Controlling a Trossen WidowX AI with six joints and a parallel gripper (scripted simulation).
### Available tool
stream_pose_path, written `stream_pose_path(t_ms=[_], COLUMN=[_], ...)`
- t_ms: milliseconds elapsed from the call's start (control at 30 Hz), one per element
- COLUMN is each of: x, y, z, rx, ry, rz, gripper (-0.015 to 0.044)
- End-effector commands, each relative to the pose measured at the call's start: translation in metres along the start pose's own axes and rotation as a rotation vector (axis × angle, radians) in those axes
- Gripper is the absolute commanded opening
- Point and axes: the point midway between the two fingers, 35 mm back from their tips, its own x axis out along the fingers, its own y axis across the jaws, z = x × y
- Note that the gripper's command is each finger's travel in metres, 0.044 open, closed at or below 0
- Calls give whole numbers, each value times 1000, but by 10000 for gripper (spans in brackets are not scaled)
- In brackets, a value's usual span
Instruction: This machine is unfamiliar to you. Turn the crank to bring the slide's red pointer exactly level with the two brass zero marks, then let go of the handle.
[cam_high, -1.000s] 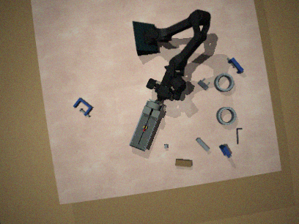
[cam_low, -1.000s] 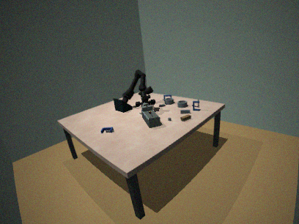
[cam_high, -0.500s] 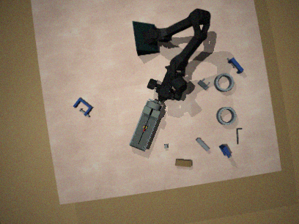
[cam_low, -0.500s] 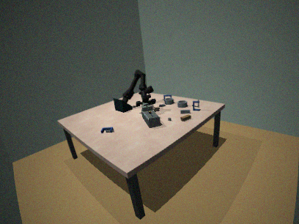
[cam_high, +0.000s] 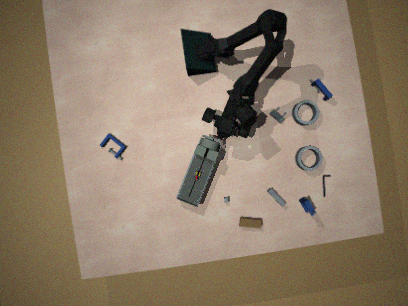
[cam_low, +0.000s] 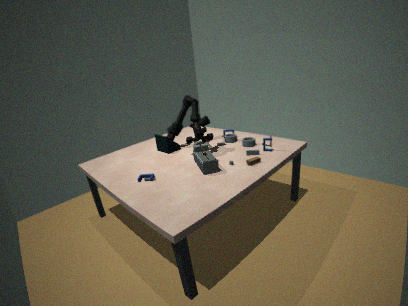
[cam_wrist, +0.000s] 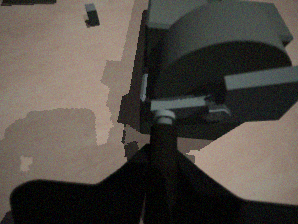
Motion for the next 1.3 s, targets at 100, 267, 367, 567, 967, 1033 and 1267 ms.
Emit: stream_pose_path(t_ms=[100,267,367,567,967,1033,1267], x=[-9,-13,-16,-21,-29,-29,-30], y=[4,3,1,-3,-16,-18,-25], z=[8,13,15,20,28,29,30], rx=[-3,-4,-4,-4,-5,-5,-5], ry=[-12,-12,-12,-13,-13,-13,-13], rz=[10,10,9,9,8,7,7], gripper=[0,0,0,0,0,0,0])
